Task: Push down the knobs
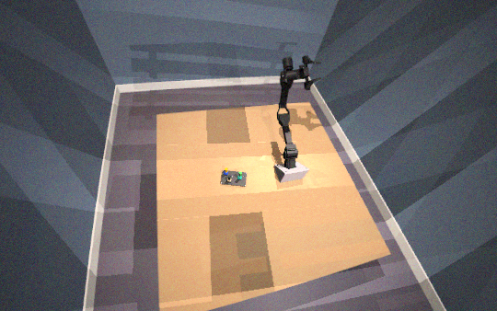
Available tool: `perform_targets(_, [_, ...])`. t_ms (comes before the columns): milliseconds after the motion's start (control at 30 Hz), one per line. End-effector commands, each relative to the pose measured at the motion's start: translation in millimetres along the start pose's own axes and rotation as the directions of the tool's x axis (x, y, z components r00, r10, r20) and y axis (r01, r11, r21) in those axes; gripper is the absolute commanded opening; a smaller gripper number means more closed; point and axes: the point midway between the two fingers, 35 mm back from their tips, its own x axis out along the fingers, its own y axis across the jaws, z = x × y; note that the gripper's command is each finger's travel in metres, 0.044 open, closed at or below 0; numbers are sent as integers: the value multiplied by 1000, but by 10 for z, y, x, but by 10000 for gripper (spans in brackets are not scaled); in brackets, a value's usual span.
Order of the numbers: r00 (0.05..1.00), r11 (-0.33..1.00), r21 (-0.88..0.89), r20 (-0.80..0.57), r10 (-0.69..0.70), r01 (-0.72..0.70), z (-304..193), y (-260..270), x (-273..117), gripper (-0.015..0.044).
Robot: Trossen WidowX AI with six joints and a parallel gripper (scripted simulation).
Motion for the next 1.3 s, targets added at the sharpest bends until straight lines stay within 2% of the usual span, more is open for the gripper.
perform_targets(0, [1000, 1000, 0, 2, 1, -1, 8, 1, 1, 374])
perform_targets(133, [998, 1000, 2, 61, 12, -12, 201, 13, 15, 269])
perform_targets(467, [946, 998, -51, 321, 41, -26, 990, 10, -46, 6])
perform_targets(833, [792, 1000, 20, 609, -25, 16, 2093, -205, -346, 0])
perform_targets(1267, [515, 980, 170, 833, -201, 108, 3136, -708, -1014, 0])
